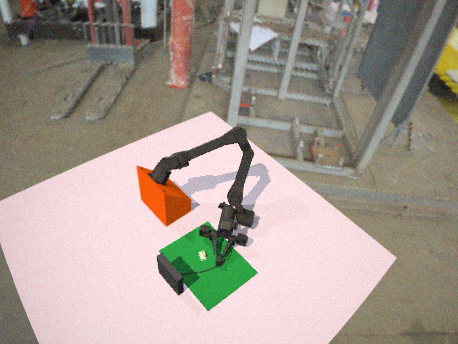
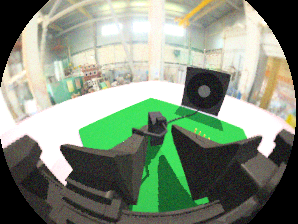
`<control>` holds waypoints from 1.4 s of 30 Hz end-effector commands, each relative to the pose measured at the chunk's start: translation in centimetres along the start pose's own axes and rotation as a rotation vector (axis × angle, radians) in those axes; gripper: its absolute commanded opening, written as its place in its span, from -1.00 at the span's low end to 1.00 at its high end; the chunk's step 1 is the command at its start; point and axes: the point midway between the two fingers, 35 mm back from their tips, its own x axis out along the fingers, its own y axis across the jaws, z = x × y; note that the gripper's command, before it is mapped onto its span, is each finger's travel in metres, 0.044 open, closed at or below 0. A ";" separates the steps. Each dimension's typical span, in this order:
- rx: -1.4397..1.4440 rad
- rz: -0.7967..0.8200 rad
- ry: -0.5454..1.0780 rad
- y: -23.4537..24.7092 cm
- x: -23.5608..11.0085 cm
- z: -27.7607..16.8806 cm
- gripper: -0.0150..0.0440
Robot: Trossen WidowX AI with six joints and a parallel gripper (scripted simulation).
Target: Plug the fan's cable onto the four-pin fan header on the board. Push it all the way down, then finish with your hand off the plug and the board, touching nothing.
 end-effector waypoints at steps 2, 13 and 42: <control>0.011 0.006 0.000 0.4 -1.6 0.6 -0.02; 0.012 0.005 0.001 0.4 -5.0 1.9 -0.02; -0.105 -0.159 0.173 -1.4 -7.2 4.1 1.00</control>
